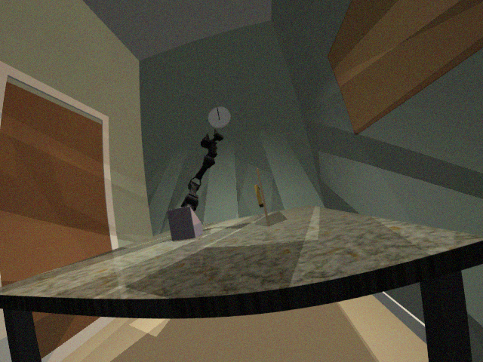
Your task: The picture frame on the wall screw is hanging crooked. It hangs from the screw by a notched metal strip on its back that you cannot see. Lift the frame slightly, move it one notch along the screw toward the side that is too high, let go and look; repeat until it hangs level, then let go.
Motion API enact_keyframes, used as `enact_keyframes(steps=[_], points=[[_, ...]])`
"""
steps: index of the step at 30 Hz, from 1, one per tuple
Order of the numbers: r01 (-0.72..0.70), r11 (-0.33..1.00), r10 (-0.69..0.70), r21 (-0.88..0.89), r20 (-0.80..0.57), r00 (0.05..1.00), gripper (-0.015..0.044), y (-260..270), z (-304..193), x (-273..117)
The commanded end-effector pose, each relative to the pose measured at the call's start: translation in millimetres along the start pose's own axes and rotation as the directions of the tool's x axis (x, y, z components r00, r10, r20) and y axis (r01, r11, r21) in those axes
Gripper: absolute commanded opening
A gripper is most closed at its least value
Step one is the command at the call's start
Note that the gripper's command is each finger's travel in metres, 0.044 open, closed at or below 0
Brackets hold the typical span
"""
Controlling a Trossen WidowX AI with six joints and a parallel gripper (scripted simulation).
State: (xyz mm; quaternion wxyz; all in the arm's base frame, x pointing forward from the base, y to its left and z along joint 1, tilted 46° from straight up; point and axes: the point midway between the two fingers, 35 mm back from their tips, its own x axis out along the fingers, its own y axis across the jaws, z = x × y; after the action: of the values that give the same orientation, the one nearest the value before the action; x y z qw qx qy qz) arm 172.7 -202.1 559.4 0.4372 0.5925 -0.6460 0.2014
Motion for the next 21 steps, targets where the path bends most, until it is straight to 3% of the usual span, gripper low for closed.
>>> enact_keyframes(steps=[1, 6, 13, 21], points=[[0.008, 1.000, -0.008, 0.005, 0.002, 1.000, 0.0374, -1, -1, -1], [0.213, 0.968, -0.218, 0.132, 0.019, 0.976, 0.0260, -25, -26, -44], [0.521, 0.809, -0.531, 0.272, -0.041, 0.846, 0.0260, -48, -56, -127], [0.796, 0.525, -0.783, 0.302, -0.194, 0.590, 0.0260, -54, -73, -232]])
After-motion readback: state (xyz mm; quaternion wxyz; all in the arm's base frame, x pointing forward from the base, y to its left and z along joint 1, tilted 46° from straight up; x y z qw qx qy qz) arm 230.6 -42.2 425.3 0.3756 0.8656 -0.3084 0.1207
